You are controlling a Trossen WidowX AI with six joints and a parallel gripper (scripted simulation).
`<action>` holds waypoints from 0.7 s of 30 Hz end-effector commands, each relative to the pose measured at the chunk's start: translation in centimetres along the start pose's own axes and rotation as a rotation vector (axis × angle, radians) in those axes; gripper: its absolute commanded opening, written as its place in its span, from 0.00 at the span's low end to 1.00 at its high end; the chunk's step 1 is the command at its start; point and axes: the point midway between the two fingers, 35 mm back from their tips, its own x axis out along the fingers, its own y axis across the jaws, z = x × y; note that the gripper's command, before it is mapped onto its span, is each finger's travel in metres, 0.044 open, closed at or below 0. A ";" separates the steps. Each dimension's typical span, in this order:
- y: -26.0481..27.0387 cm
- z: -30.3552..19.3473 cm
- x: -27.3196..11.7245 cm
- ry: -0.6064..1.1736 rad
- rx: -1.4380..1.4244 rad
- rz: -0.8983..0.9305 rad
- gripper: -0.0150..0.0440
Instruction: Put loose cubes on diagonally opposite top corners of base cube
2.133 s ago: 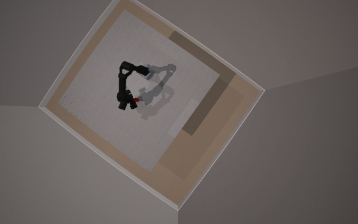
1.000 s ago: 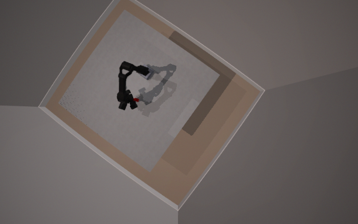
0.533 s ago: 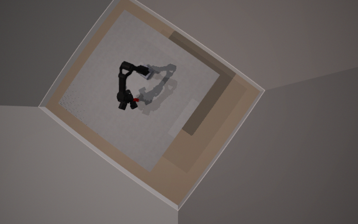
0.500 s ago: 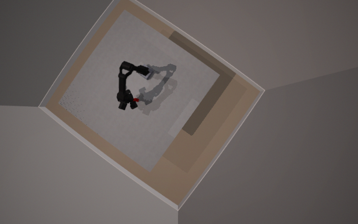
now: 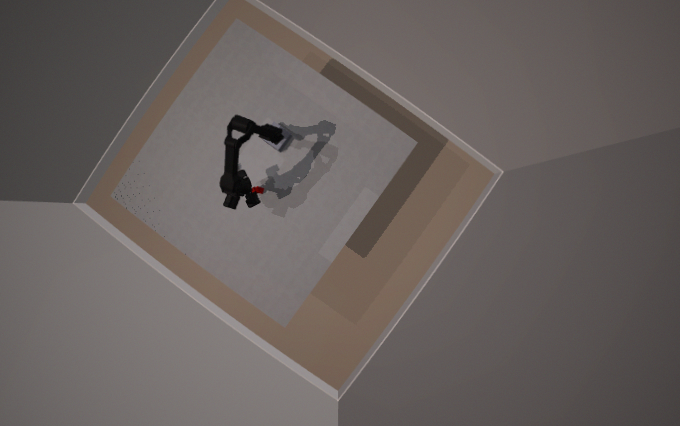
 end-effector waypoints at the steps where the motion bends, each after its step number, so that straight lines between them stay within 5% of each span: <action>1: 0.1 0.1 -0.8 -0.008 0.000 0.007 0.60; 13: 0.0 0.1 -1.1 -0.004 -0.006 0.004 0.65; 21: -3.4 2.4 -2.0 -0.007 -0.284 0.001 0.70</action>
